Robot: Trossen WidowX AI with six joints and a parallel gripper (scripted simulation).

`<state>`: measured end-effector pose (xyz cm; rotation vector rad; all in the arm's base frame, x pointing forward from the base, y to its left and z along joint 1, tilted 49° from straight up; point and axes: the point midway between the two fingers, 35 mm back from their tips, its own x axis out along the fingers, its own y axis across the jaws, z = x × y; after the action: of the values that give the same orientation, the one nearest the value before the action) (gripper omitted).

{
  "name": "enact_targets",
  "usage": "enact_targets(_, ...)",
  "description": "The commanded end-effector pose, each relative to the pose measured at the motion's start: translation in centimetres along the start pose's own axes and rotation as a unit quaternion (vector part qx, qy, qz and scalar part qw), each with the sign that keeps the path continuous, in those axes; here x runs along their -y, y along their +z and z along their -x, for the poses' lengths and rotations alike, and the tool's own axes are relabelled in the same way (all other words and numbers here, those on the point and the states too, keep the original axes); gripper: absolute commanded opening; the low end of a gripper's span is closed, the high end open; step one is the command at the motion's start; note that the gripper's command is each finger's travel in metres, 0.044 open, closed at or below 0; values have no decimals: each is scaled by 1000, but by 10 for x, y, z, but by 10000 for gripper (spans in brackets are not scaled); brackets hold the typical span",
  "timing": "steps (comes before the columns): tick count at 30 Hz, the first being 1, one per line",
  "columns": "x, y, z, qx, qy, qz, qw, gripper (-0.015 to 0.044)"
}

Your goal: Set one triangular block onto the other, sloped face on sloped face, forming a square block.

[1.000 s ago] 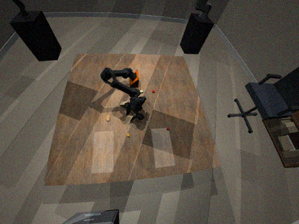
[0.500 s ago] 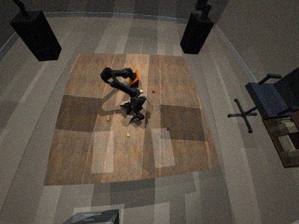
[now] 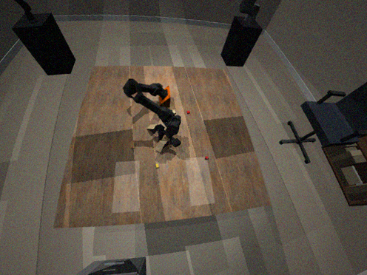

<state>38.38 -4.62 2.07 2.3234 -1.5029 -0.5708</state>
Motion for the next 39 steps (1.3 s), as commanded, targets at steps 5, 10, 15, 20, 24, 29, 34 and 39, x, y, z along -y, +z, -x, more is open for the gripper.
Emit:
enact_targets(5,-1,-20,21,-4,3,-8,1000,0)
enact_targets(10,-7,-33,35,-10,4,-8,1000,0)
enact_targets(15,-15,-48,48,-18,4,-7,1000,0)
enact_targets(20,-18,-54,53,-22,4,-7,1000,0)
enact_targets(24,-18,-54,53,-22,4,-7,1000,0)
enact_targets(29,-18,-54,53,-22,4,-7,1000,0)
enact_targets(34,-15,-52,49,7,-1,-48,999,0)
enact_targets(39,-12,-53,45,45,-3,-117,992,0)
